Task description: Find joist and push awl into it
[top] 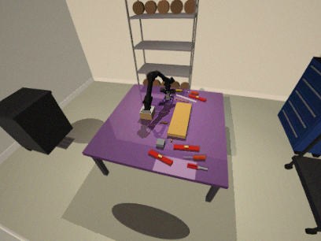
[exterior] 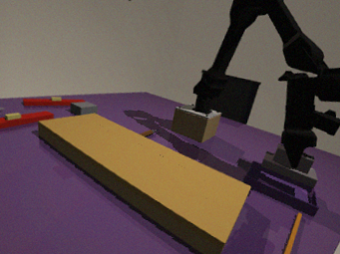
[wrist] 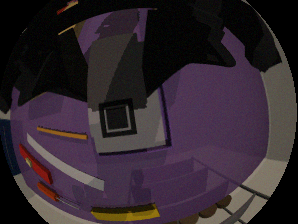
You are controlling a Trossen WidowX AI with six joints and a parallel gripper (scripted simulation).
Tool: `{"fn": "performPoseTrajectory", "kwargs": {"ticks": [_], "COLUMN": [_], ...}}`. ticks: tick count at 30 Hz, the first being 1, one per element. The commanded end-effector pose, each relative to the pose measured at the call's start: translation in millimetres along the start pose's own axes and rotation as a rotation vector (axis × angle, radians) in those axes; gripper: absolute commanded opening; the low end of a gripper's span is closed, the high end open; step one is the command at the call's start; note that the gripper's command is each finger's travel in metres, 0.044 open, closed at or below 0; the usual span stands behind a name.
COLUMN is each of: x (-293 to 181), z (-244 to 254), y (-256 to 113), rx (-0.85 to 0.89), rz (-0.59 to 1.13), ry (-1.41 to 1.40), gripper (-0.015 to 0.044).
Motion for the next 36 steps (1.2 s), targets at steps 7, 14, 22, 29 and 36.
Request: {"fn": "performPoseTrajectory", "kwargs": {"ticks": [7, 14, 22, 29, 36], "x": [-7.2, -10.6, -14.3, -15.8, -15.8], "z": [0.1, 0.6, 0.8, 1.7, 1.7], "y": [22.0, 31.0, 43.0, 44.8, 44.8], "rx": [-0.006, -0.006, -0.006, 0.0, 0.0], "rz": [-0.004, -0.004, -0.004, 0.002, 0.002], "ry": [0.001, 0.001, 0.001, 0.003, 0.003], "gripper": [0.0, 0.0, 0.0, 0.0079, 0.0263]}}
Point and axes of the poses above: the point midway between the two fingers, 35 mm back from their tips, its own y axis out along the fingers, its own z axis across the jaws, x = y × z, the point moved 5 cm from there along -y, back along the fingers, and after that the axes turned 1 degree about -y, right-handed, at the moved point
